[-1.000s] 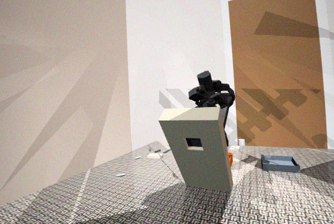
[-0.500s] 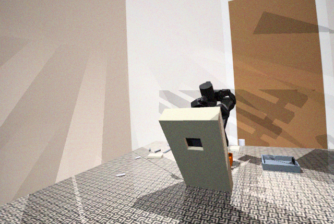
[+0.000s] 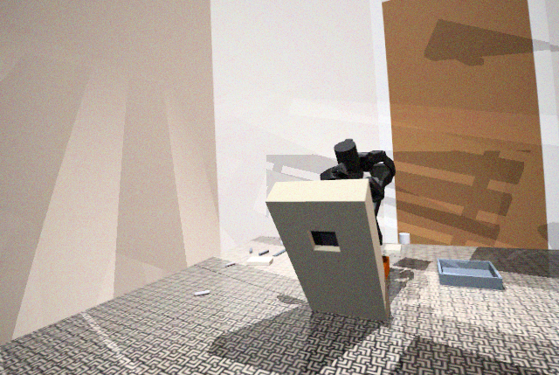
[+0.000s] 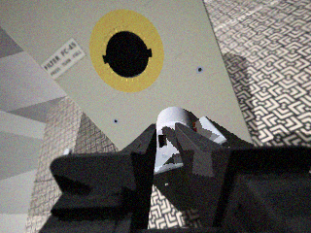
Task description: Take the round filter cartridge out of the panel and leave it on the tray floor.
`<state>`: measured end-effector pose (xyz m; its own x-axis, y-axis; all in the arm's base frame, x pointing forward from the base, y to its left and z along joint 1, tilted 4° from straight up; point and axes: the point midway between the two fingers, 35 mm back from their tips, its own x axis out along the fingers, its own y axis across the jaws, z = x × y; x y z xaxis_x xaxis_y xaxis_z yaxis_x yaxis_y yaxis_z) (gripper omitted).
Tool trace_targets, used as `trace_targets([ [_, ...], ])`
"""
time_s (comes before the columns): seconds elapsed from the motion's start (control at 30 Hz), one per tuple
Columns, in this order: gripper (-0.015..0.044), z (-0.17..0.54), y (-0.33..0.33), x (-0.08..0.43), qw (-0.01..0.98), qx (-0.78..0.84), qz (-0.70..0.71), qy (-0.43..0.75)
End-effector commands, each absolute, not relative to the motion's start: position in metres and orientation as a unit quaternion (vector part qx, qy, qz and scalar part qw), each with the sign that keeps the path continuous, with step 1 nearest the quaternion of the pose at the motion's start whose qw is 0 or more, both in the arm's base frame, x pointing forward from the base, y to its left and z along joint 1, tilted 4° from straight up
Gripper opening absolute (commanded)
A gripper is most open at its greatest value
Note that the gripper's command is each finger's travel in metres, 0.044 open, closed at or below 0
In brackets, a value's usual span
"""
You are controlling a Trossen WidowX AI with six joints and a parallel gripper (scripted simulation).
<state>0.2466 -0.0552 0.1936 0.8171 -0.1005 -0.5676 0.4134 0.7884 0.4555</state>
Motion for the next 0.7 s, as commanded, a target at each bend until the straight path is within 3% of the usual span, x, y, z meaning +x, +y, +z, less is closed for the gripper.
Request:
trace_targets([
  [0.0, 0.0091, 0.195, -0.055, 0.247, 0.908, 0.293, -0.141, 0.266],
  [0.5, 0.0091, 0.259, -0.064, 0.277, 0.912, 0.289, -0.137, 0.258],
  [0.67, 0.0222, 0.296, -0.066, 0.274, 0.913, 0.289, -0.137, 0.254],
])
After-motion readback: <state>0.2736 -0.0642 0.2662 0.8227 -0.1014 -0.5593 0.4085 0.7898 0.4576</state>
